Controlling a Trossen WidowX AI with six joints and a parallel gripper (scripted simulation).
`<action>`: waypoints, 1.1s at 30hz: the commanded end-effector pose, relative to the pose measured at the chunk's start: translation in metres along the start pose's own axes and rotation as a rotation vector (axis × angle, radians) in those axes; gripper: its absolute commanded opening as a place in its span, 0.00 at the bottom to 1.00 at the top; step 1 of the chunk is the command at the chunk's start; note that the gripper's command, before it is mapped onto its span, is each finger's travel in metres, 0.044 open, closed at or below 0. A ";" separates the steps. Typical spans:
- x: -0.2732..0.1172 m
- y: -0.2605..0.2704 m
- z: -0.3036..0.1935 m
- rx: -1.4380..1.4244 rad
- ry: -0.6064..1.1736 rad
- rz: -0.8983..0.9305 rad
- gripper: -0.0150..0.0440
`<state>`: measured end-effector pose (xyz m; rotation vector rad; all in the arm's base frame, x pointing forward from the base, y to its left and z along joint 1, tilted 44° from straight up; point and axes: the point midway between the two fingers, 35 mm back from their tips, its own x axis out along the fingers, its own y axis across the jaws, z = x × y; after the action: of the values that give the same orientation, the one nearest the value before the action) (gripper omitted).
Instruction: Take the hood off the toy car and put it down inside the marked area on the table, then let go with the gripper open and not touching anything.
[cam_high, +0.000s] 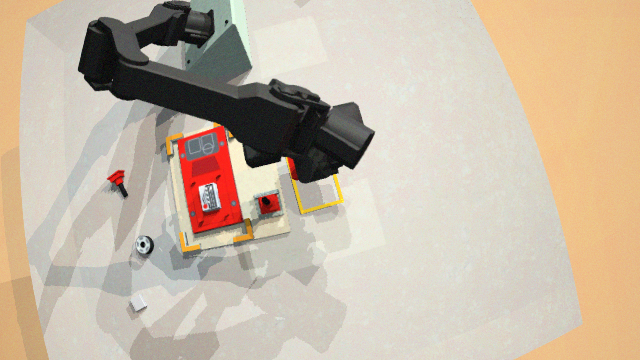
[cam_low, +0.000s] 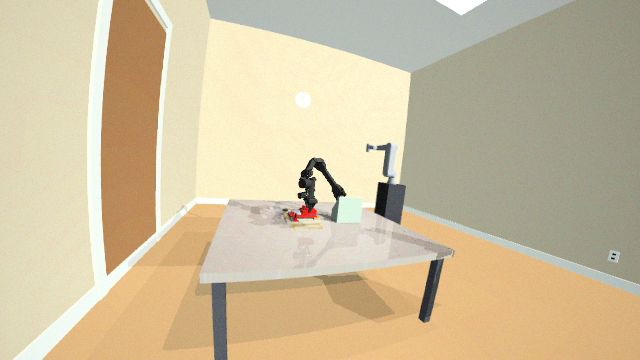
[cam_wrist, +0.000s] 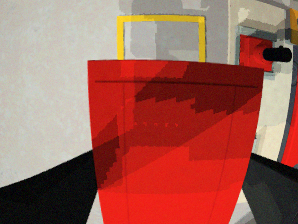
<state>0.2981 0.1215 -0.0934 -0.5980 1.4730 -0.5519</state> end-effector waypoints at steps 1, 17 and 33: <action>0.006 0.001 -0.001 -0.008 0.003 -0.006 0.25; 0.021 0.001 0.000 -0.008 0.002 -0.006 0.25; 0.036 0.000 0.000 -0.008 0.002 -0.006 0.25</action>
<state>0.3007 0.1011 -0.1167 -0.5944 1.4719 -0.5525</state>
